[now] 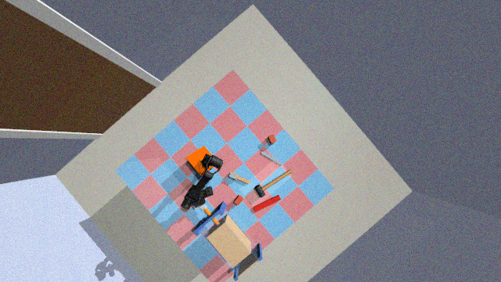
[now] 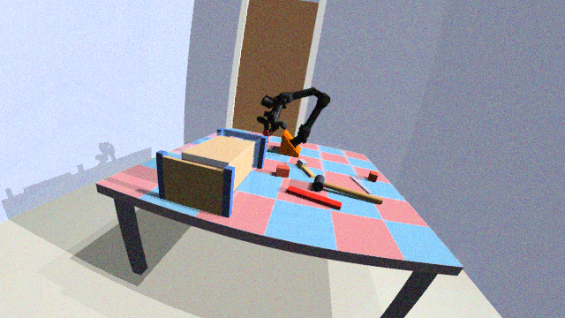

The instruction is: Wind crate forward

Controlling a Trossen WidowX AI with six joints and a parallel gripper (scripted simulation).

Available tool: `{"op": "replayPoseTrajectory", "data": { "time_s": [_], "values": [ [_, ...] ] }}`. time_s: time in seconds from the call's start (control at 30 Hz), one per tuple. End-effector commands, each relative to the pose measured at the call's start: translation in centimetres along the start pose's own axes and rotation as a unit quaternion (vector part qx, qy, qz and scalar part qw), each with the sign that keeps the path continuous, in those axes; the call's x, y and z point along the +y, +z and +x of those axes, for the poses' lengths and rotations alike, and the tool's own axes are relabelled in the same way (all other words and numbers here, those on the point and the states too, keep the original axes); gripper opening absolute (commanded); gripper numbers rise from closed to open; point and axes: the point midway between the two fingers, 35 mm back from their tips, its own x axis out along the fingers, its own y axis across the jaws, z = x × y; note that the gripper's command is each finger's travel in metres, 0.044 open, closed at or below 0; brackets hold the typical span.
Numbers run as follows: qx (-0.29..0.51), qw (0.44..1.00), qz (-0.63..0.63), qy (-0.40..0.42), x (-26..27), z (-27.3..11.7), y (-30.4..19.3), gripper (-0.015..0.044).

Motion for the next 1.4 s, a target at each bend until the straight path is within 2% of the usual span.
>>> {"op": "replayPoseTrajectory", "data": {
  "time_s": [0.0,1.37],
  "values": [
    [0.010,1.000,0.008,-0.009,-0.7,-0.3,-1.2,0.0000],
    [0.010,1.000,0.008,-0.010,-4.7,-1.9,-4.3,0.0000]
  ]
}}
